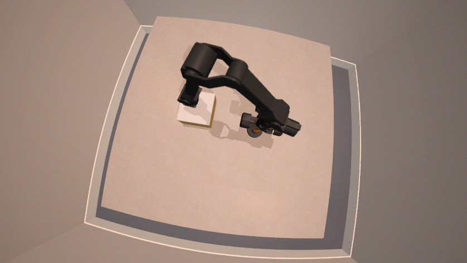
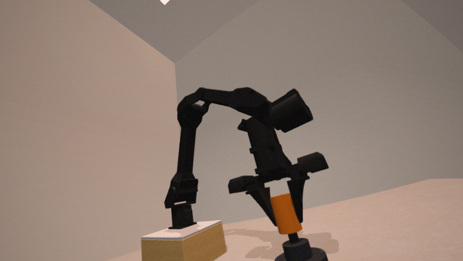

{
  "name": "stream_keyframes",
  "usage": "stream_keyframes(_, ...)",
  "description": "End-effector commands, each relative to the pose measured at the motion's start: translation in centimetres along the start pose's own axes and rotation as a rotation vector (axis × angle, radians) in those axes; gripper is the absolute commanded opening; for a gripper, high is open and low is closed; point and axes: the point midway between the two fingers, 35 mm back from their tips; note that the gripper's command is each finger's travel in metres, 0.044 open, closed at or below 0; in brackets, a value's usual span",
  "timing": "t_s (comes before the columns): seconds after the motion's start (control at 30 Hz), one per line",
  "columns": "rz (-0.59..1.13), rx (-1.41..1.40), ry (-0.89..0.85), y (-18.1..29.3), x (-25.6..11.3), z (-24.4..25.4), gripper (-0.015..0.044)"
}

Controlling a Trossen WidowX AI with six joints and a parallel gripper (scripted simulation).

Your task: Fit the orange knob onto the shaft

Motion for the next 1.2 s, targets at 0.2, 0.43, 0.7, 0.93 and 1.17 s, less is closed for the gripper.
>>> stream_keyframes(0.2, 0.004, -0.109, 0.008, 0.06, -0.54, -0.05, 0.0000)
stream_keyframes(0.43, 0.004, -0.109, 0.009, 0.10, -0.56, -0.27, 0.0000)
stream_keyframes(0.7, 0.004, -0.109, 0.009, 0.13, -0.24, -0.61, 0.0000)
stream_keyframes(0.93, 0.004, -0.109, 0.009, 0.11, -0.05, -0.51, 0.0000)
stream_keyframes(1.17, 0.004, -0.109, 0.009, 0.09, 0.04, -0.39, 0.0000)
Point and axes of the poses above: the point midway between the two fingers, 35 mm back from their tips, its own x axis out along the fingers, its own z axis across the jaws, y = z × x, and after that the axes turned 4 degrees about -x, right-handed
